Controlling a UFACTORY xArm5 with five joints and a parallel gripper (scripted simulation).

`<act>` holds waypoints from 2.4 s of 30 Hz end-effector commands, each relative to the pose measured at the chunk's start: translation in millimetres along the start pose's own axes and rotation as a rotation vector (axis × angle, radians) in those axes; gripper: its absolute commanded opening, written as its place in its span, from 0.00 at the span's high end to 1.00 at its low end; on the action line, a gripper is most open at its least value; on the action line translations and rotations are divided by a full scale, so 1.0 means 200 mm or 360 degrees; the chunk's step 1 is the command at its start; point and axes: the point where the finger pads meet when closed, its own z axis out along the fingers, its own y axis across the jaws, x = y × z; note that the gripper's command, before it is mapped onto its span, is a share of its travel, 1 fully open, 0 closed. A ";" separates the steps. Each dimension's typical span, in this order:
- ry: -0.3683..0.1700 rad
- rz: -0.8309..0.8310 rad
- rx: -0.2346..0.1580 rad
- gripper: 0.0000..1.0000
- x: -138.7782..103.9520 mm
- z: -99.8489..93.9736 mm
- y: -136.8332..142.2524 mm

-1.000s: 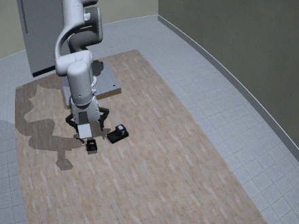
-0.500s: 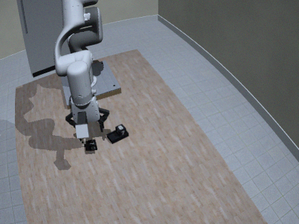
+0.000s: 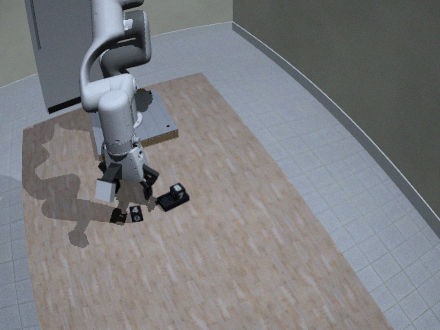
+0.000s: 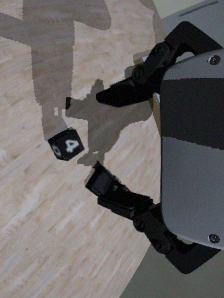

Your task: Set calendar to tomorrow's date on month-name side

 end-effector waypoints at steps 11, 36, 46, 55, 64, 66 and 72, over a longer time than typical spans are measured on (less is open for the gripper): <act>0.0005 0.0735 0.0004 0.00 0.01 -0.01 0.00; 0.0003 0.1927 0.0006 0.00 0.01 -0.01 0.01; 0.0003 0.2366 0.0007 0.00 0.01 -0.02 0.01; 0.0002 0.2825 0.0008 0.00 0.01 -0.02 0.02; 0.0001 0.3190 0.0009 0.00 0.01 -0.02 0.02; 0.0000 0.3292 0.0009 0.00 0.01 -0.02 0.02; 0.0000 0.3614 0.0009 0.00 0.01 -0.02 0.02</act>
